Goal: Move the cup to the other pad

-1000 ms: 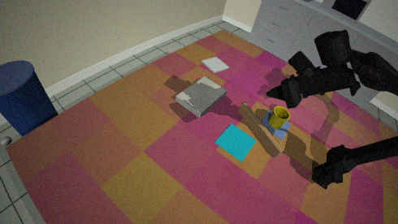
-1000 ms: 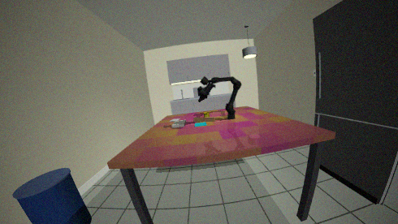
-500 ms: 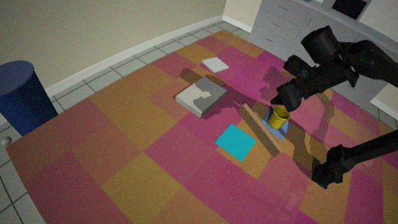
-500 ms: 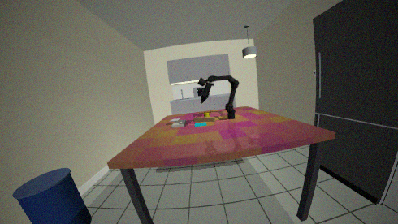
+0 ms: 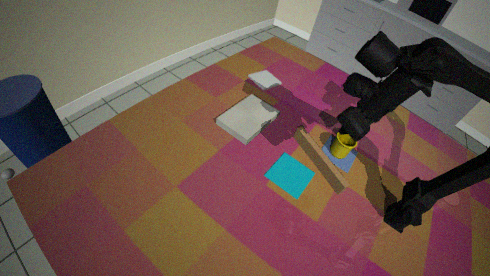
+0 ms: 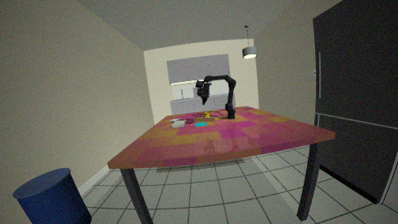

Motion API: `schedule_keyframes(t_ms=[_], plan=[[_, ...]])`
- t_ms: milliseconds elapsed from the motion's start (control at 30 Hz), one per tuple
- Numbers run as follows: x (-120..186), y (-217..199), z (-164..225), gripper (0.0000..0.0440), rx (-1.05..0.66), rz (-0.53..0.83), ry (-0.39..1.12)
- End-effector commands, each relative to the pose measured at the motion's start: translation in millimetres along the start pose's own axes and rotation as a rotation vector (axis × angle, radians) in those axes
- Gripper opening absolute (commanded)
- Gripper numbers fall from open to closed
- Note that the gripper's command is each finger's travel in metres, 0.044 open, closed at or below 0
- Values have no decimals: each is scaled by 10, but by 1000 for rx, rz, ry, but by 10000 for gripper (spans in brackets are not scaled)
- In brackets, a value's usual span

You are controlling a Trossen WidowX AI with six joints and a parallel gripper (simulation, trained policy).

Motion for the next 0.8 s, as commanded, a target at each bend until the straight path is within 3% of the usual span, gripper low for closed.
schedule_keyframes(t_ms=[0,767], plan=[[-51,-65,29,126,11,22,64],[-355,-408,176,137,10,82,303]])
Point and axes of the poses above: the point midway between the two fingers, 35 mm back from their tips, its own x axis back along the fingers, its own y axis across the jaws, z = x × y, the point moved 1 cm from there along x, back along the fingers, and after that the axes turned 8 degrees about x, right-handed, at the moved point
